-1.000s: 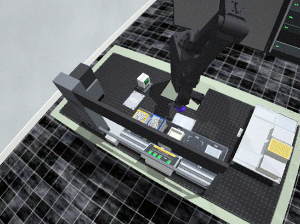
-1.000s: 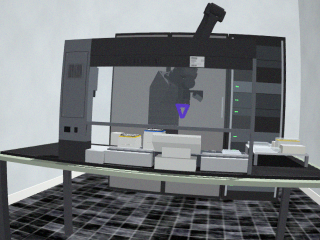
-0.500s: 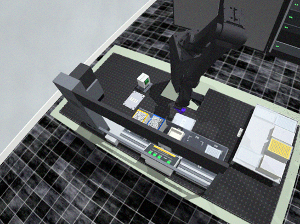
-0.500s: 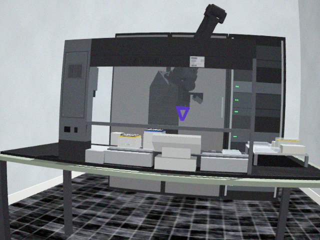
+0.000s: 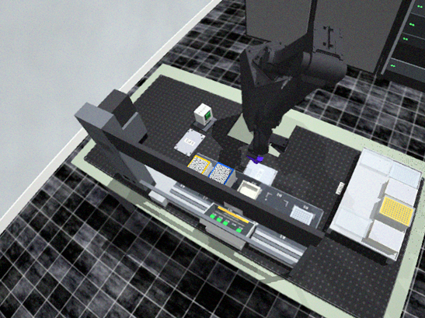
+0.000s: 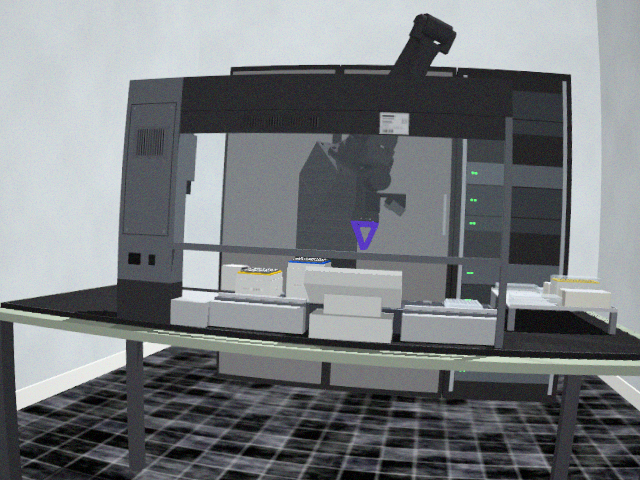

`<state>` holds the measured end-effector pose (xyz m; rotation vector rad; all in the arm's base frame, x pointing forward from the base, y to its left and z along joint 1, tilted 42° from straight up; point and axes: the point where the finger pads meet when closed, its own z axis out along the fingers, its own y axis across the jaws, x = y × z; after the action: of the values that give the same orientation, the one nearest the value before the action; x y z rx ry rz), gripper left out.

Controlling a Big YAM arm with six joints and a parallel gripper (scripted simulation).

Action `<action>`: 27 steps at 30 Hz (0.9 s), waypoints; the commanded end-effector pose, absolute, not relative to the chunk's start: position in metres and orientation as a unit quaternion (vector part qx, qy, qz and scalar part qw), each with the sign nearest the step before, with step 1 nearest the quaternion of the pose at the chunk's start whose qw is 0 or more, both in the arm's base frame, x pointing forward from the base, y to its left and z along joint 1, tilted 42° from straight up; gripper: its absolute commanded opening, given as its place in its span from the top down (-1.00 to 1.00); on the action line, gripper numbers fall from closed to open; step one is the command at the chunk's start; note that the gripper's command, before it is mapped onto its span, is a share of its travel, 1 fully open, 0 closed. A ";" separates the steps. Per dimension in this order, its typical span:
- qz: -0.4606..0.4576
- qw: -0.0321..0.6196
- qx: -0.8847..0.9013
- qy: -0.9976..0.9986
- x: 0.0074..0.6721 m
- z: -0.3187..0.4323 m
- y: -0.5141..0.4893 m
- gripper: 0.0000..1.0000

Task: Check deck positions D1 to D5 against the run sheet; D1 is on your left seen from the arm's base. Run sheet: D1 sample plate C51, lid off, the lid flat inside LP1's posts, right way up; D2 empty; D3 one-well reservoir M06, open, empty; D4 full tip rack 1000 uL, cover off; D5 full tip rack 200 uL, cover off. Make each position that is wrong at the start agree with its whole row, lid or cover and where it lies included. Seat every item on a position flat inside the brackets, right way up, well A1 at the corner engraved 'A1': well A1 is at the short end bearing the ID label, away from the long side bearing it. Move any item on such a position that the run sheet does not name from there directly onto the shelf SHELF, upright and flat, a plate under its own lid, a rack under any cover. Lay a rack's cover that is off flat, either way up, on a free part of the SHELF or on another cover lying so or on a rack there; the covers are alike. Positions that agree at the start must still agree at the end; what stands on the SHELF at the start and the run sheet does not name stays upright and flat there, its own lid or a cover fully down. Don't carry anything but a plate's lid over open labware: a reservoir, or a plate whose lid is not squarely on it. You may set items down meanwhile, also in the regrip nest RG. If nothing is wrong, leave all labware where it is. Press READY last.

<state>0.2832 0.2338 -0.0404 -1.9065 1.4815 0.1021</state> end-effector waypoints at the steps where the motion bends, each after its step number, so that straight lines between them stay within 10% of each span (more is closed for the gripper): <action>1: 0.042 0.358 -0.735 0.574 0.286 -0.043 0.241 -1.00; 27: 0.042 0.357 -0.735 0.574 0.298 -0.071 0.261 -1.00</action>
<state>0.2966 0.2543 -0.0685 -1.9034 1.4848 0.1015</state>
